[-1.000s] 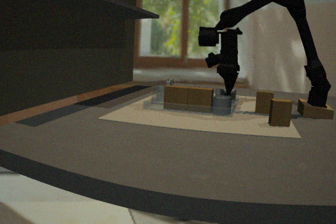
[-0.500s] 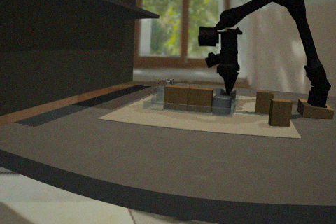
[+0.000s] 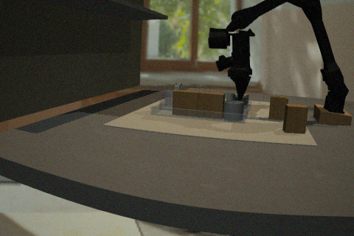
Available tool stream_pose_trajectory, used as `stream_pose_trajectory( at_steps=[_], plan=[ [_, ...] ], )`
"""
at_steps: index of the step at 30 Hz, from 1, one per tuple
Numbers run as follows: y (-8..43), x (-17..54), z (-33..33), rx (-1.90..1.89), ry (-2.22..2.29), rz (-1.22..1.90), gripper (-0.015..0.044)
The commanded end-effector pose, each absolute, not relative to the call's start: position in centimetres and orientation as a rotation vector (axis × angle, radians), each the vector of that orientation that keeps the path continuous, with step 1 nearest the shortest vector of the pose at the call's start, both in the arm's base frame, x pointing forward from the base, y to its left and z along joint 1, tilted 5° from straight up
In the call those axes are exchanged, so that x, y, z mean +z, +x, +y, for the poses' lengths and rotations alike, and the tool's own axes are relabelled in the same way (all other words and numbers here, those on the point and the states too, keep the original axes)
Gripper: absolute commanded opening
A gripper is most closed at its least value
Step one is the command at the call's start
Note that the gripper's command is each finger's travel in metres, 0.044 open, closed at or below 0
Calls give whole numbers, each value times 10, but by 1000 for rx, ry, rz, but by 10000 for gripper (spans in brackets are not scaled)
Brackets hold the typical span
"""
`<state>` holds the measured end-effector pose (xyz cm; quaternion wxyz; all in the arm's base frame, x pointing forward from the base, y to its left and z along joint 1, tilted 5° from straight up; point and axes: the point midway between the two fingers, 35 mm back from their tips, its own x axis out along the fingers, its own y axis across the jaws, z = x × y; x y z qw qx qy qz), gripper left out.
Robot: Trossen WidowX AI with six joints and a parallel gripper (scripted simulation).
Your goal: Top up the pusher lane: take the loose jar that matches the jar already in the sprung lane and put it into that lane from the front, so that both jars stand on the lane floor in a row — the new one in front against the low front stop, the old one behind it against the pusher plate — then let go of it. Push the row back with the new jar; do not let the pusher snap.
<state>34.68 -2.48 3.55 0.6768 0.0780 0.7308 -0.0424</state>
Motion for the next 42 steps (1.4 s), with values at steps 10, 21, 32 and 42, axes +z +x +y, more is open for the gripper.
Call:
stream_pose_trajectory(
  at_steps=[10,21,32,42],
  plan=[
    [356,39,-29,-101,169,1611,0],
    [357,37,-29,-101,169,1611,0],
    [357,34,-29,-101,169,1611,0],
    [357,30,-29,-101,169,1611,0]
  ],
)
